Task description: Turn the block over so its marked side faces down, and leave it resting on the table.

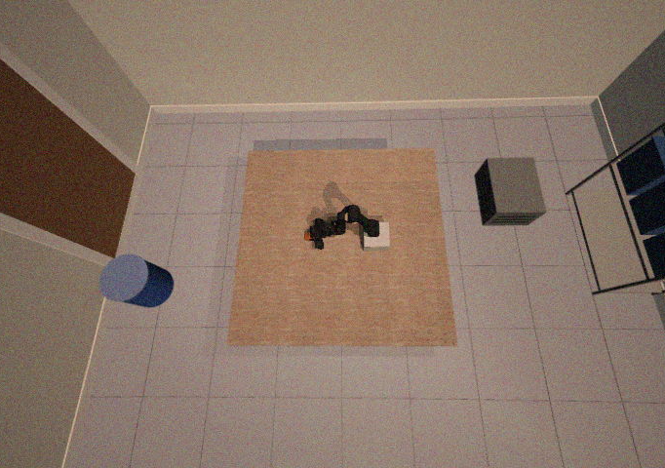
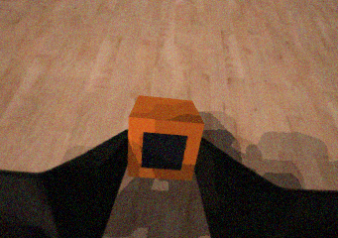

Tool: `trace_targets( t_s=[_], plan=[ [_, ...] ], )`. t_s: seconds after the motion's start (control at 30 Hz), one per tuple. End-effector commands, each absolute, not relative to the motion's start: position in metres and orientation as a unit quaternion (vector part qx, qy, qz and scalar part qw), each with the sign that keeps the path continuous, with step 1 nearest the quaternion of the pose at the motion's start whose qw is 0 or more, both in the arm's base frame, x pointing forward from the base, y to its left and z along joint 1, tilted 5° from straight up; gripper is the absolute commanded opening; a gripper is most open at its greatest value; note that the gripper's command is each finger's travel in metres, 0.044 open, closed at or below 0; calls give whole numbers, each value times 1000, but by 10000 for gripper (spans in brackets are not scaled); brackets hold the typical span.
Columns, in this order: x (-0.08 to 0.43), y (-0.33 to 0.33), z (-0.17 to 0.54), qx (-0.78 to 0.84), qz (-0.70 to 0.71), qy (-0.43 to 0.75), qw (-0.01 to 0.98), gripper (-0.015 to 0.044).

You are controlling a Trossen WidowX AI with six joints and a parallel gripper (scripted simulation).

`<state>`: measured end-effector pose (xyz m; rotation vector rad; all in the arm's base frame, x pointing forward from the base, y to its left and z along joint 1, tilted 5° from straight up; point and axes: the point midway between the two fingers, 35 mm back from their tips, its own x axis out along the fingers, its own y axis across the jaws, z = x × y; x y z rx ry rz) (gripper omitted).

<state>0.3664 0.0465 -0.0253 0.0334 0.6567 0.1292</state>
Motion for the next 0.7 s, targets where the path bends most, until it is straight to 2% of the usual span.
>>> trace_targets(
  t_s=[0.0, 0.67],
  plan=[
    [358, 46, -34, 19, 60, 312, 948, 0],
    [345, 45, -26, 27, 59, 226, 972, 0]
  ],
)
